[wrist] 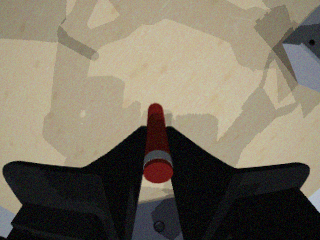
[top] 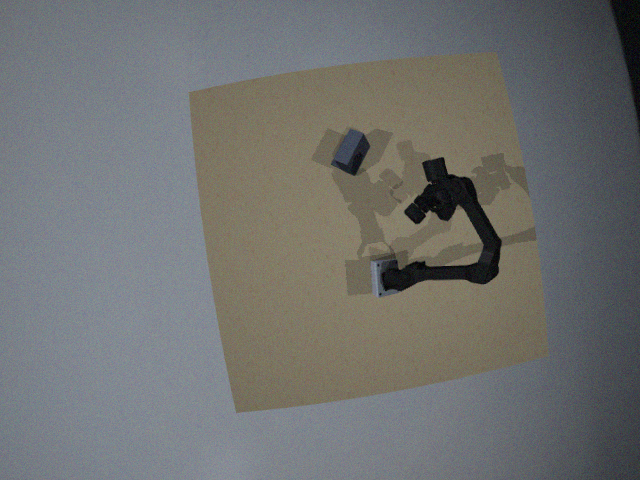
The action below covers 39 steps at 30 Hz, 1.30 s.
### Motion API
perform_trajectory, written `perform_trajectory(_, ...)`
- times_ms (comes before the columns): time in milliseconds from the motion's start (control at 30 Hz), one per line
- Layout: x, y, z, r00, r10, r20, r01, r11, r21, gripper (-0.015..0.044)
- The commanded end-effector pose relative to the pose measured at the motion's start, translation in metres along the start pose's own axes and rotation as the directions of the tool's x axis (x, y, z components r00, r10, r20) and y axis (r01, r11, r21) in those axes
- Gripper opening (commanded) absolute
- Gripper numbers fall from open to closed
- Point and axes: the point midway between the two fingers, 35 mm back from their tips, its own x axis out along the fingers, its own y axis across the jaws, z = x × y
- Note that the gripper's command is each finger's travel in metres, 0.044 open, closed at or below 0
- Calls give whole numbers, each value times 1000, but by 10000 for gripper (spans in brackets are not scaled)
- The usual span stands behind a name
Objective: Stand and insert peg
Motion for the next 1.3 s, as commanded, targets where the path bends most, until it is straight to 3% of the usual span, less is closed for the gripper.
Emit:
perform_trajectory(0,5,-3,-6,999,-35,-26,35,999,7,0)
perform_trajectory(1267,31,-13,-58,906,-244,-345,283,957,66,0)
